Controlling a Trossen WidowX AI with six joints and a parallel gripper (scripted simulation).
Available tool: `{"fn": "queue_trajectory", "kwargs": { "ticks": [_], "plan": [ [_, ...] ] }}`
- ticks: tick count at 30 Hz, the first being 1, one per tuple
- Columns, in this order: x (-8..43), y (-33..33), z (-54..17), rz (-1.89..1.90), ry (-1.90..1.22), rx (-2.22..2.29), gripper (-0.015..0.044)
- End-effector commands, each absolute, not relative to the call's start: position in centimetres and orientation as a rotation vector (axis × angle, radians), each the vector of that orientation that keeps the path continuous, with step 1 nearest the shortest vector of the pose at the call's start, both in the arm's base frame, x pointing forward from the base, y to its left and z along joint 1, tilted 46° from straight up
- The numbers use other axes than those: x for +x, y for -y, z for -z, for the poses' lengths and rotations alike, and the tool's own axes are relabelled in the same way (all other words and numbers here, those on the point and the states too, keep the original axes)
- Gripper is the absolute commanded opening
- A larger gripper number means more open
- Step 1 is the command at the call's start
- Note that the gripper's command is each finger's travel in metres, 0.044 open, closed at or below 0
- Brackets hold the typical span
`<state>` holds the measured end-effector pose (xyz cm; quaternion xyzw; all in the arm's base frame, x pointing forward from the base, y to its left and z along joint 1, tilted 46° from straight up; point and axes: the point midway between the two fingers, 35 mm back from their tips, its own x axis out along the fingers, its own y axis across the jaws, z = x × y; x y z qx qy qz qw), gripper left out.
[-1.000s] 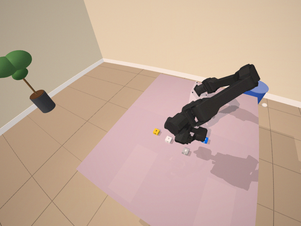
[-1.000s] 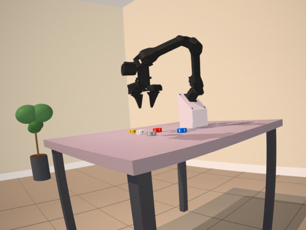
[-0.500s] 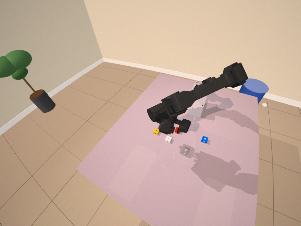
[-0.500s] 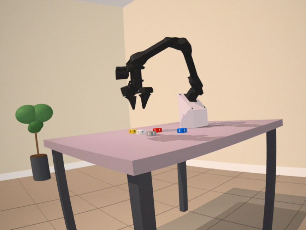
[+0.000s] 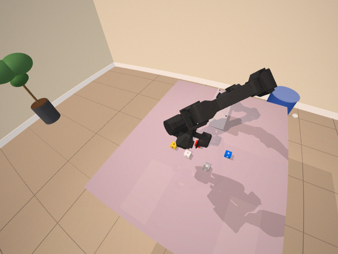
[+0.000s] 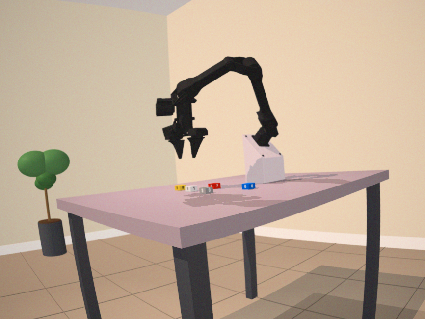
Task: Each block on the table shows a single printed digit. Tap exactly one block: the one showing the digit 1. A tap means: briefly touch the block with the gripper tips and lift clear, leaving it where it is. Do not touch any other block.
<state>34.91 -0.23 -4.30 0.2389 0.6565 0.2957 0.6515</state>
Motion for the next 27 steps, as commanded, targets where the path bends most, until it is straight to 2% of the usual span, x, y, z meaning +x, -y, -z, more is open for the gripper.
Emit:
{"fn": "queue_trajectory", "kwargs": {
  "ticks": [1,4,11,12,27],
  "plan": [
    [34.6,-3.1,7.5,-0.680,-1.503,0.549,0.0295],
    [34.1,-5.3,9.4,-0.684,-1.503,0.552,0.0216],
    [34.1,-5.3,9.4,-0.684,-1.503,0.552,0.0032],
    [34.1,-5.3,9.4,-0.684,-1.503,0.552,0.0020],
    [34.1,-6.0,10.2,-0.684,-1.503,0.553,0.0020]
  ]
}}
